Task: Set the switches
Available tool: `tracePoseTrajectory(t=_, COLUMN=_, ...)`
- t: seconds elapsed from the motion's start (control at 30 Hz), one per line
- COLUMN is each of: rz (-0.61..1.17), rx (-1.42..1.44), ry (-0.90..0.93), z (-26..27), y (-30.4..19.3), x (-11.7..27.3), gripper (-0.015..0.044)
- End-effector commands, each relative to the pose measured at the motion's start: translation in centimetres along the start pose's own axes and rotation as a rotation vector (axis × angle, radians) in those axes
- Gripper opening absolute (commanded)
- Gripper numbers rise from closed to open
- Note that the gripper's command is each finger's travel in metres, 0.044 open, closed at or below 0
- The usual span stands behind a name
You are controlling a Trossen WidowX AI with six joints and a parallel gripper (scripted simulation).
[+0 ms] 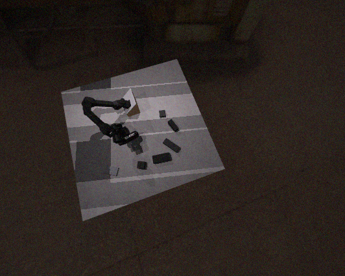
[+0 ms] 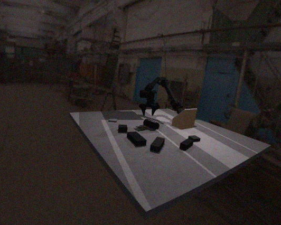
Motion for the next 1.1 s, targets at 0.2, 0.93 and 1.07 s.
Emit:
tracePoseTrajectory(t=0.2, rz=-0.017, rx=0.118, ry=0.019, z=-0.4, y=-0.4, x=-0.1, gripper=0.0440)
tracePoseTrajectory(t=0.93, rz=-0.009, rx=0.153, ry=0.024, z=-0.5, y=-0.4, x=-3.4, gripper=0.0440)
tracePoseTrajectory(t=1.07, rz=-0.007, rx=0.160, ry=0.026, z=-0.5, y=-0.4, x=-4.0, gripper=0.0440)
Point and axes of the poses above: the point midway between the two fingers, 35 mm back from their tips, its own x axis back along the fingers, its own z axis across the jaws, y = z × x, the point moved 5 cm from there along x, back along the fingers, and after that the axes turned 10 degrees about x, right-handed, at the moved point
